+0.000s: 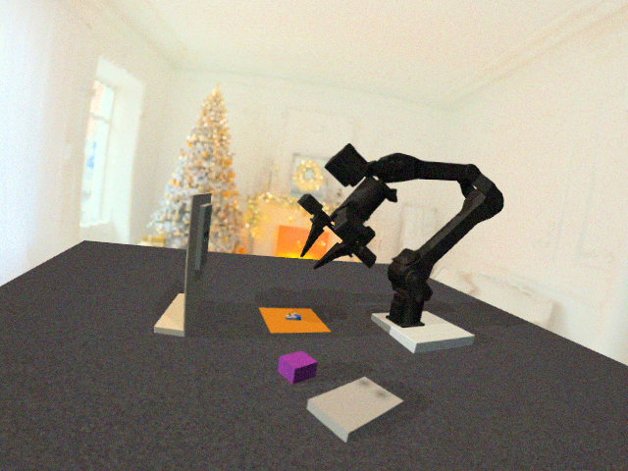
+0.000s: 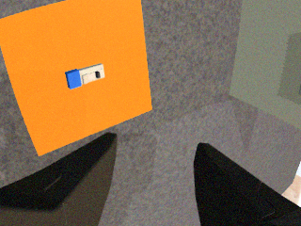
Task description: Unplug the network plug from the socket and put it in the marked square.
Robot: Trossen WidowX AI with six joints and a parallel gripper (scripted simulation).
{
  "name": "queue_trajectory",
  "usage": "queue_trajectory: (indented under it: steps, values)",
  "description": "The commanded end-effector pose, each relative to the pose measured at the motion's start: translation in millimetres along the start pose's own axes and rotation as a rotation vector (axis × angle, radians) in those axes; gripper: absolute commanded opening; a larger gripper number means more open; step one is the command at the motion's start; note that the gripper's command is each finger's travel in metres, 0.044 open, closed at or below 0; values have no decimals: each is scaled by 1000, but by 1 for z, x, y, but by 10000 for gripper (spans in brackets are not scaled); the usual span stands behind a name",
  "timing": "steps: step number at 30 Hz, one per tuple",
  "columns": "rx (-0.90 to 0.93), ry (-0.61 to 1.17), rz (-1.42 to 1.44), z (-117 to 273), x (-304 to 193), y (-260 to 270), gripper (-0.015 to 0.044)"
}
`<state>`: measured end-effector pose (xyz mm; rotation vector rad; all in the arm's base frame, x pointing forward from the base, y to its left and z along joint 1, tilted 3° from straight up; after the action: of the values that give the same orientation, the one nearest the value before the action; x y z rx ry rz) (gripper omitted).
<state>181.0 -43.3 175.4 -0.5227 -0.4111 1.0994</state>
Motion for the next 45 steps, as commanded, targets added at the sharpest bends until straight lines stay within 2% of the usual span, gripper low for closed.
queue_trajectory:
  steps: [1,35,45]
  values:
    - [-2,1,-3,8,1,-8,156]
    - [-10,2,-9,85,9,-56,156]
    - [-10,2,-9,85,9,-56,419]
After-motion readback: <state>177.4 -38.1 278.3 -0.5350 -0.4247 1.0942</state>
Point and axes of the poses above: the point midway between the two fingers, 35 mm back from their tips, its own z axis back along the fingers, its own y axis across the jaws, x = y × z, the point moved 4 cm from there along z, back along the fingers, and after that the axes turned 10 degrees about -z, right-handed, at the moved point
